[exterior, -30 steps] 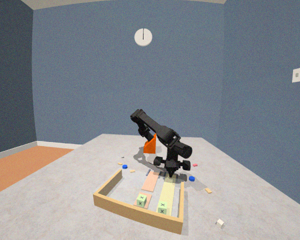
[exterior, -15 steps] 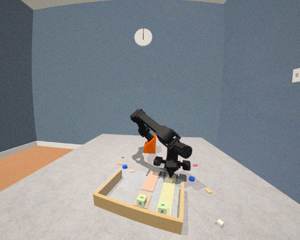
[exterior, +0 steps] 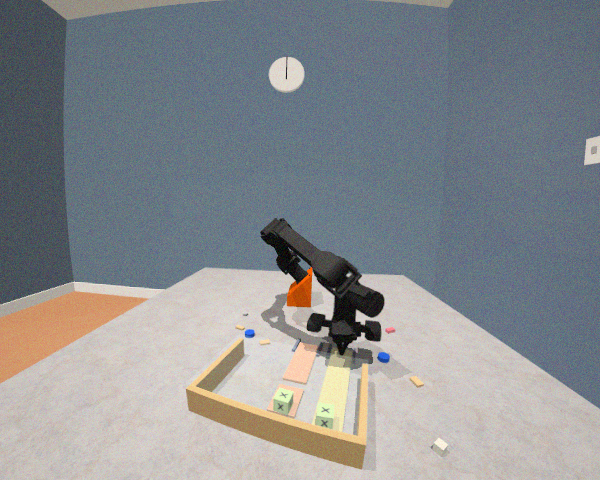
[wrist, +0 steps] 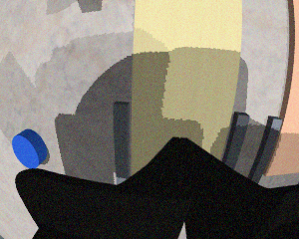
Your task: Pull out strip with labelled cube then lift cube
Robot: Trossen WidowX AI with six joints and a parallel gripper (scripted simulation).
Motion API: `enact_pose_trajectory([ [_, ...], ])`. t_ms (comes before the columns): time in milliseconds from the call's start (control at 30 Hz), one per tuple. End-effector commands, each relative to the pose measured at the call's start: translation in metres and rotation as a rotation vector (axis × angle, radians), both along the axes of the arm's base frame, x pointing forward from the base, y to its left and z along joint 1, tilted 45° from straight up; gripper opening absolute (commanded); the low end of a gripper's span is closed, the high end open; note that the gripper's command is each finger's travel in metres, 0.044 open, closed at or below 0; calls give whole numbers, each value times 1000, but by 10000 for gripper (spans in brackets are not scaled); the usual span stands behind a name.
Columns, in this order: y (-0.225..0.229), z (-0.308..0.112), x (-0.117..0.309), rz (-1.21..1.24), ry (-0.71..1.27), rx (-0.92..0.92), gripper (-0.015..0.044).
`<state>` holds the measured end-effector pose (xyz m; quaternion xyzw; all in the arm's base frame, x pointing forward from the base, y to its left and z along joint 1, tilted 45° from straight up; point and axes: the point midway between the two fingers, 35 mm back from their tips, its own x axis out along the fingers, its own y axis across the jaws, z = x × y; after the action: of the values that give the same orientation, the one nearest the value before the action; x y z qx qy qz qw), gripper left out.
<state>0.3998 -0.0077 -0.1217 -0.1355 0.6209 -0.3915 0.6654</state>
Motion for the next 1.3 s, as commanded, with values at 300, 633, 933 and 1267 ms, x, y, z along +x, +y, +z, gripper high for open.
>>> enact_pose_trajectory([
  [300,-2,-4,-3,1,2,-7,0],
  [633,3,-8,-18,1,3,-7,0],
  [933,7,-11,-31,1,4,-6,0],
  [1267,11,-14,-44,1,4,-6,0],
])
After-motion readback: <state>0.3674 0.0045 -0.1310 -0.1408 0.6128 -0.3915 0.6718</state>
